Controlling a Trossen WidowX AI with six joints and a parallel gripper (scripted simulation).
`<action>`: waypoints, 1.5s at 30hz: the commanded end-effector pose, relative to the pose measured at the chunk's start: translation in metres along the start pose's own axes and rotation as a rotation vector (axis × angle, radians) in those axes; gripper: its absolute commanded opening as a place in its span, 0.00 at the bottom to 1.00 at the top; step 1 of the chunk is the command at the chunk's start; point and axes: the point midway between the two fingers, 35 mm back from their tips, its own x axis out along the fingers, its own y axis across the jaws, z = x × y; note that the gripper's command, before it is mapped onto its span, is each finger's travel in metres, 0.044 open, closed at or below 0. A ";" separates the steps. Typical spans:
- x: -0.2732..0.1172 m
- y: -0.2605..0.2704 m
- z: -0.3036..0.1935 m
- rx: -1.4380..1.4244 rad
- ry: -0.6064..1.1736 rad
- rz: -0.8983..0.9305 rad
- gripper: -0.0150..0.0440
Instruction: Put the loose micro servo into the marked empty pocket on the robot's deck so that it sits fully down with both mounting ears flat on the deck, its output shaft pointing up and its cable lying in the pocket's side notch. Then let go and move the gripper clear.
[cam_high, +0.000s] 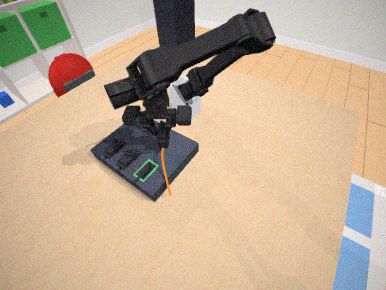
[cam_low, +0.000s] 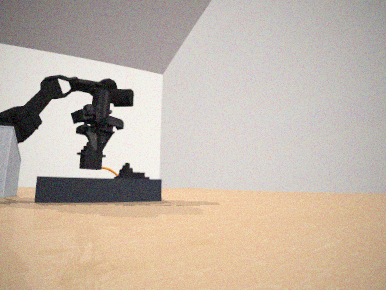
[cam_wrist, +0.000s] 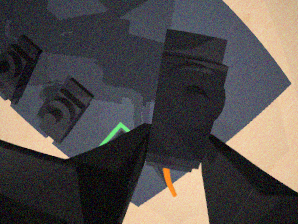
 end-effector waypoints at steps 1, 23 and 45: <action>0.000 0.000 0.000 0.122 0.002 -0.003 0.25; 0.000 0.003 -0.005 0.582 0.002 -0.003 0.25; -0.001 0.050 -0.078 0.579 0.005 -0.002 0.25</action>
